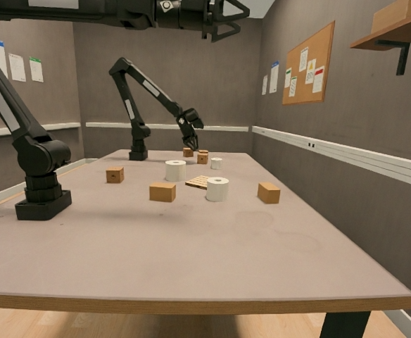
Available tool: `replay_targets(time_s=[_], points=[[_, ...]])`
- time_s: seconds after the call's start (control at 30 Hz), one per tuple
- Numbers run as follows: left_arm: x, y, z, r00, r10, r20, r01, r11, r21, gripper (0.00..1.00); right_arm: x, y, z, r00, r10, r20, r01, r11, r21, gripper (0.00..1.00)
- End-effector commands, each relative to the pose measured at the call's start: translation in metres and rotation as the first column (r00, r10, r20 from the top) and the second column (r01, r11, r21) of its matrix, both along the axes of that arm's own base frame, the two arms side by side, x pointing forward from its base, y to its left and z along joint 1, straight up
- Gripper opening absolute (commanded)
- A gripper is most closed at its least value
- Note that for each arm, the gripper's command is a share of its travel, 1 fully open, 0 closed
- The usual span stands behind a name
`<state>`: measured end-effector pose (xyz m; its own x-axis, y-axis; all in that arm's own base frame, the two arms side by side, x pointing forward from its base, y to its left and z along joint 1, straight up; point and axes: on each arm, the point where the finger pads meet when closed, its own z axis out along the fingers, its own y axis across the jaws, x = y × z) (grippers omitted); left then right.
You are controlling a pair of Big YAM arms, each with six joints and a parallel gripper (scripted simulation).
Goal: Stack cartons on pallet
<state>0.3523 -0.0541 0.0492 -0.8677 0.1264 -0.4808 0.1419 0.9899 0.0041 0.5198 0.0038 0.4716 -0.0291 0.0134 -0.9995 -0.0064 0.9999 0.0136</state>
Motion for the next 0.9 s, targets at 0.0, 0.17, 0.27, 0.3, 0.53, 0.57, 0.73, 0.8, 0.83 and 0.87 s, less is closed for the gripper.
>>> replay_targets(time_s=[0.0, 0.17, 0.27, 0.3, 0.53, 0.57, 0.73, 0.8, 0.83, 0.87], points=[[0.014, -0.003, 0.000, 1.000, 0.012, 0.028, -0.012, 1.000, -0.014, 0.79, 0.012, 0.038, 0.003, 0.997, 0.072, 0.025, -0.072, 0.997, -0.013, 1.00], [0.014, -0.003, -0.004, 1.000, 0.009, 0.028, -0.008, 1.000, -0.013, 0.79, 0.011, 0.149, -0.078, 0.961, 0.270, -0.064, -0.271, 0.962, -0.014, 1.00], [0.015, -0.003, 0.000, 0.999, 0.008, 0.040, -0.008, 1.000, -0.015, 0.79, -0.006, 0.222, -0.120, 0.914, 0.392, -0.104, -0.395, 0.918, -0.015, 1.00], [0.015, -0.003, 0.000, 0.999, 0.008, 0.039, -0.008, 1.000, -0.015, 0.79, -0.016, 0.249, -0.137, 0.891, 0.438, -0.120, -0.443, 0.896, -0.015, 1.00], [0.015, -0.003, -0.001, 0.999, 0.008, 0.038, -0.008, 1.000, -0.015, 0.79, -0.077, 0.362, -0.191, 0.767, 0.621, -0.161, -0.631, 0.775, -0.015, 1.00], [0.015, -0.003, -0.001, 0.999, 0.008, 0.038, -0.008, 1.000, -0.015, 0.79, -0.094, 0.371, -0.216, 0.742, 0.641, -0.198, -0.656, 0.755, -0.015, 1.00], [0.015, -0.003, -0.001, 0.999, 0.008, 0.038, -0.008, 1.000, -0.015, 0.79, -0.150, 0.433, -0.245, 0.638, 0.740, -0.214, -0.759, 0.650, -0.015, 1.00], [0.015, -0.003, -0.001, 0.999, 0.008, 0.038, -0.008, 1.000, -0.015, 0.79, -0.169, 0.446, -0.257, 0.606, 0.763, -0.227, -0.785, 0.619, -0.015, 1.00], [0.015, -0.003, -0.001, 0.999, 0.008, 0.038, -0.008, 1.000, -0.015, 0.79, -0.176, 0.451, -0.262, 0.593, 0.771, -0.232, -0.794, 0.607, -0.015, 1.00], [0.015, -0.003, -0.001, 0.999, 0.008, 0.038, -0.008, 1.000, -0.015, 0.79, -0.184, 0.450, -0.274, 0.583, 0.773, -0.251, -0.801, 0.599, -0.016, 1.00]])
